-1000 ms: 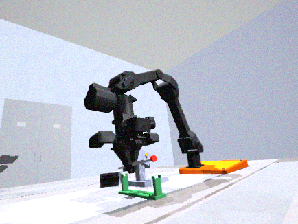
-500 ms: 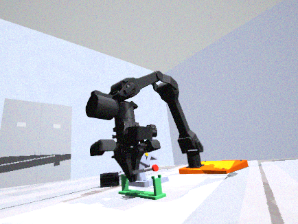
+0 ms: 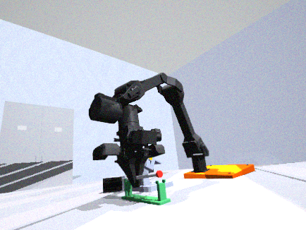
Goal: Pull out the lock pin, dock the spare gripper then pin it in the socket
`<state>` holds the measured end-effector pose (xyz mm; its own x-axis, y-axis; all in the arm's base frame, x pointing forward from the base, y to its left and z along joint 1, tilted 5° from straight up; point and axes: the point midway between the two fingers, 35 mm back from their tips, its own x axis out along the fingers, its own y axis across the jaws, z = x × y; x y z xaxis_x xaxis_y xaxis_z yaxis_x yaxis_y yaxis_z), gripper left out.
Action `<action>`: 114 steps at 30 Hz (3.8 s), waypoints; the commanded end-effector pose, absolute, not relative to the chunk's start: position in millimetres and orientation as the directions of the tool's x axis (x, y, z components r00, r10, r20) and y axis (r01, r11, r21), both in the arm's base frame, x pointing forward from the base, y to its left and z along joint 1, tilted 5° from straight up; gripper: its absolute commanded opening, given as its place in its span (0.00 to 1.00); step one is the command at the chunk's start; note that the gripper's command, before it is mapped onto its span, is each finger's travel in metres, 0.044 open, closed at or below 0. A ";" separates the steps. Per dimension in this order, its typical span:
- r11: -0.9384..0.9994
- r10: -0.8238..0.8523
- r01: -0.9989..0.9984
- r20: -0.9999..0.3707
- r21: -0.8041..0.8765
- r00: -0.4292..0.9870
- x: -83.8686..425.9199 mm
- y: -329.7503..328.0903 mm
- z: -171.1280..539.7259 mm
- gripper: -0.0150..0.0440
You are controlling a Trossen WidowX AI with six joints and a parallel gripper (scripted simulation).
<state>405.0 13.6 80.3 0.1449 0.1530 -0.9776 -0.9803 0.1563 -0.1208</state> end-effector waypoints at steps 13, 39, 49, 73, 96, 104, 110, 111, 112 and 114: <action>0.157 0.153 -0.981 -0.979 -0.113 0.137 404.8 13.8 73.5 0.25; 0.157 0.153 -0.981 -0.979 -0.113 0.137 404.8 13.8 73.5 0.25; 0.157 0.153 -0.981 -0.979 -0.113 0.137 404.8 13.8 73.5 0.25; 0.157 0.153 -0.981 -0.979 -0.113 0.137 404.8 13.8 73.5 0.25; 0.156 0.153 -0.980 -0.978 -0.119 0.144 405.6 13.7 77.5 0.25; 0.156 0.153 -0.980 -0.978 -0.119 0.144 405.6 13.7 77.5 0.39; 0.156 0.153 -0.980 -0.978 -0.119 0.144 405.6 13.7 77.5 0.65; 0.156 0.153 -0.980 -0.978 -0.119 0.144 405.6 13.7 77.5 0.70; 0.156 0.153 -0.980 -0.978 -0.119 0.144 405.6 13.7 77.5 0.74; 0.156 0.153 -0.980 -0.978 -0.120 0.144 405.2 13.6 80.2 0.83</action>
<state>405.5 13.7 77.7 0.1437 0.1531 -0.9777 -0.9805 0.1562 -0.1197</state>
